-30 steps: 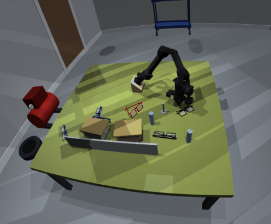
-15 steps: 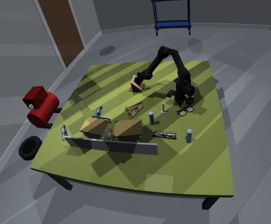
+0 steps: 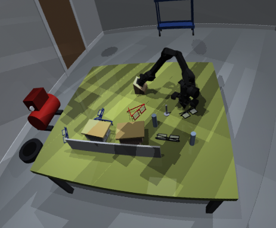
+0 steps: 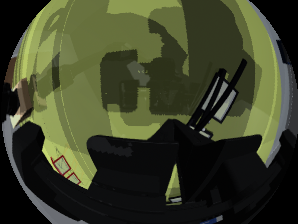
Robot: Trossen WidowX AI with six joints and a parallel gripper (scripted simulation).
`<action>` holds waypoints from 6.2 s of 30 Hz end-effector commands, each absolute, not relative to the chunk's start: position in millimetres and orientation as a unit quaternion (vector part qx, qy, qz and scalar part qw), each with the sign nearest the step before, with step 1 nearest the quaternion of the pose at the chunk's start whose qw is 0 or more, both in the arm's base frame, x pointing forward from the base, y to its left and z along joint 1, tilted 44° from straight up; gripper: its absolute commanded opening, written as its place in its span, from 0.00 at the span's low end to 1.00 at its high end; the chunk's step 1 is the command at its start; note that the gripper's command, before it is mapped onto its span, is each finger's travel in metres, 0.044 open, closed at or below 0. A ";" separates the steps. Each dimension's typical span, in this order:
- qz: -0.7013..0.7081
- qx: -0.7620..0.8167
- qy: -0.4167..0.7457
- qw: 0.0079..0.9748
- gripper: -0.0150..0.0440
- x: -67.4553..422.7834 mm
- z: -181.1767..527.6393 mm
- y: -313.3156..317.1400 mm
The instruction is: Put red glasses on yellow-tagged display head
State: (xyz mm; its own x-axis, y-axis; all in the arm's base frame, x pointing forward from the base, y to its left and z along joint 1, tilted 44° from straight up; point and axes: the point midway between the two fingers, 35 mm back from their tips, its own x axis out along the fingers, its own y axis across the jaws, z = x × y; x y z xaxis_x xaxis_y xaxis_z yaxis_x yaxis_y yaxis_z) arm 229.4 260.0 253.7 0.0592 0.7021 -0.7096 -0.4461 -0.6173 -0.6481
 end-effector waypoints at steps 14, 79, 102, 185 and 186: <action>0.678 -0.593 -0.103 0.423 0.25 226.8 261.0 239.3; 0.097 0.419 0.680 0.594 0.59 257.4 75.3 -5.6; 0.097 0.419 0.680 0.594 0.46 259.6 72.0 -1.3; 0.094 0.418 0.680 0.595 0.25 266.6 81.7 -10.9; 0.094 0.418 0.680 0.595 0.25 266.4 85.5 -14.4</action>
State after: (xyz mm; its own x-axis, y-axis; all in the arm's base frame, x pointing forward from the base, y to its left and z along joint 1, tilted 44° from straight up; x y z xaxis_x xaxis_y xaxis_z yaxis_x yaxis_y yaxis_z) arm 266.8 -4.3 75.7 0.0591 0.6820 -0.7290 0.4606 0.6292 0.6260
